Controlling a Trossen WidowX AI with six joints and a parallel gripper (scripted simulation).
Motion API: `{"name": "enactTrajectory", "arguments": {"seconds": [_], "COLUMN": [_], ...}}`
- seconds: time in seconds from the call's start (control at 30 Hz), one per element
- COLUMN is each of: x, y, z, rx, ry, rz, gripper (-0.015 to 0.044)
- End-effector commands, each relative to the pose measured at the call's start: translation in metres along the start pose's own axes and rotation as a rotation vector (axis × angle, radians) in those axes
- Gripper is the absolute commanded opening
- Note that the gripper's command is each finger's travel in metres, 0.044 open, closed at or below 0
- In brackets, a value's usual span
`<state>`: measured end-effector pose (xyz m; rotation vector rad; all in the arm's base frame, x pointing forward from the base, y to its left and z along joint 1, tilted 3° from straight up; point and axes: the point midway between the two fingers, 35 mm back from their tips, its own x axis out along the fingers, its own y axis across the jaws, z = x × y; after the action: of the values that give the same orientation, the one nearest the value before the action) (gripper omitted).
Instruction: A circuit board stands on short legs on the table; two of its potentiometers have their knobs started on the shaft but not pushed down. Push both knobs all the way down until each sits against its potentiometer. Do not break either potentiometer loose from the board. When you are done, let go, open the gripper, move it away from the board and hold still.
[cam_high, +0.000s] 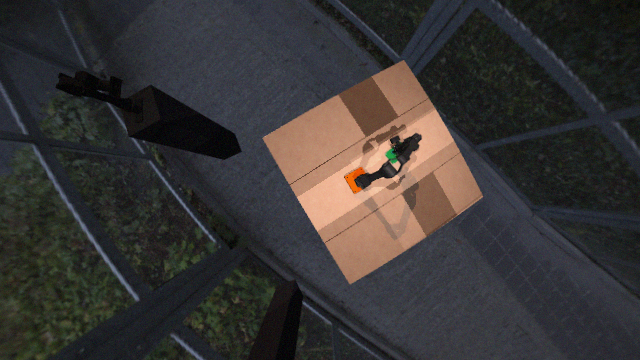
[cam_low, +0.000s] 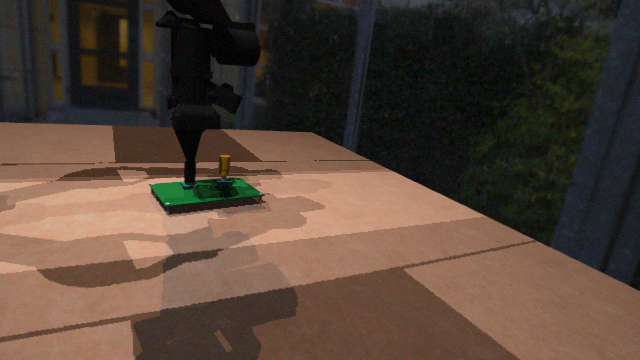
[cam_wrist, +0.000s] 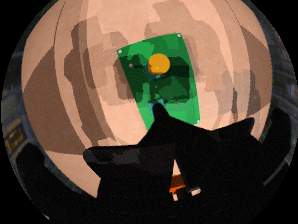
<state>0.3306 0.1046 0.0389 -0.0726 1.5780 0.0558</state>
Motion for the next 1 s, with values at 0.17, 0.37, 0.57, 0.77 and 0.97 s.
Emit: {"name": "enactTrajectory", "arguments": {"seconds": [0.17,0.37,0.57,0.77,0.97], "x": [-0.001,-0.01,-0.02,-0.018,-0.02], "y": [0.0,0.0,0.0,0.0,0.0], "z": [0.002,0.002,0.002,0.001,0.003], "rx": [-0.005,-0.005,-0.005,0.0,0.003], "ry": [0.015,0.015,0.015,0.02,0.02], "rz": [-0.008,-0.008,-0.008,-0.005,-0.004], "gripper": [0.0,0.0,0.0,0.0105,0.0157]}}
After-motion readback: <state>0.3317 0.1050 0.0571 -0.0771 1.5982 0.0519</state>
